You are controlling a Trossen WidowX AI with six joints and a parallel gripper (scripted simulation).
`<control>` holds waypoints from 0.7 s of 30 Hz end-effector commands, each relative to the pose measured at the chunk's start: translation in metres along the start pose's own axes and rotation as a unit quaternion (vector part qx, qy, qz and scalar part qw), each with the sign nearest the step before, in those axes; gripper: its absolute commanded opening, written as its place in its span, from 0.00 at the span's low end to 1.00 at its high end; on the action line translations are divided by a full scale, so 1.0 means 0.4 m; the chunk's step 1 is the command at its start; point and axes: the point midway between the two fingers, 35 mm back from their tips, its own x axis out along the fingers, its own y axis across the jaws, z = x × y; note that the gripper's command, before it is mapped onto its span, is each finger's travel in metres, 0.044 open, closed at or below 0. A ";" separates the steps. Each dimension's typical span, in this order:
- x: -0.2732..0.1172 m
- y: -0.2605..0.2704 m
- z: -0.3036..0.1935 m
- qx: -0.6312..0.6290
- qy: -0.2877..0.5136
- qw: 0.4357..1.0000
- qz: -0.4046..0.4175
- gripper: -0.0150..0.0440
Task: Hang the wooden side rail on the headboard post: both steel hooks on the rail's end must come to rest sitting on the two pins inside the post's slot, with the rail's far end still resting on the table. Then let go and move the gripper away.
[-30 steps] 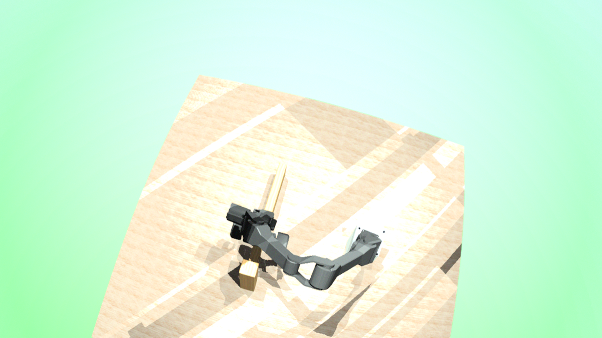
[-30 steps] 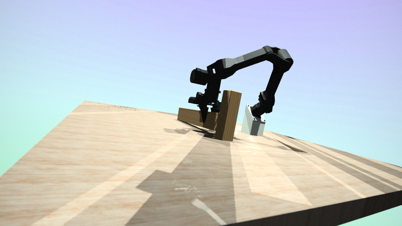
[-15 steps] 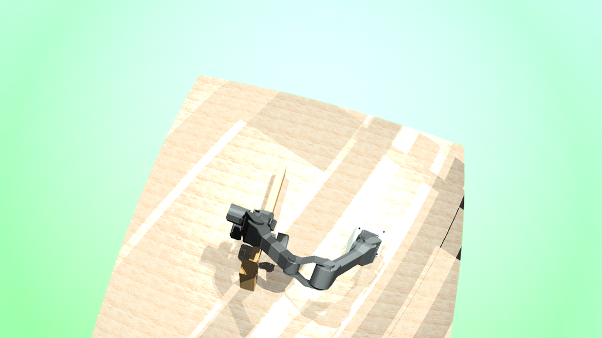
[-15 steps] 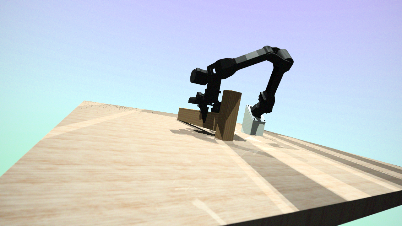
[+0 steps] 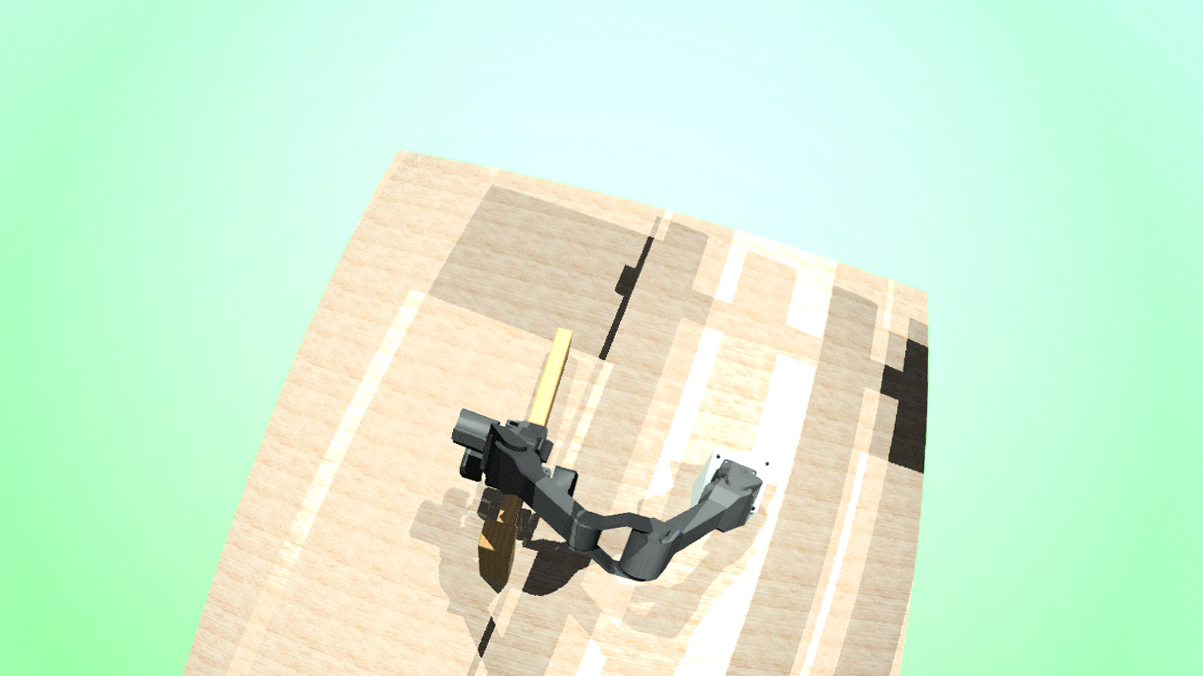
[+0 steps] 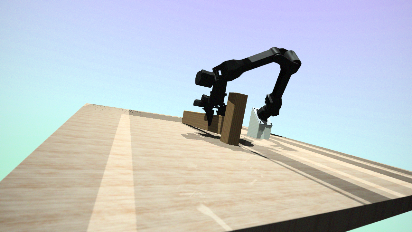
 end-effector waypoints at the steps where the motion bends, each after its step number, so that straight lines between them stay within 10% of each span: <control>1: -0.005 0.003 -0.002 0.003 0.001 1.000 0.003 0.25; 21: -0.006 0.003 -0.008 0.003 0.001 1.000 0.003 0.25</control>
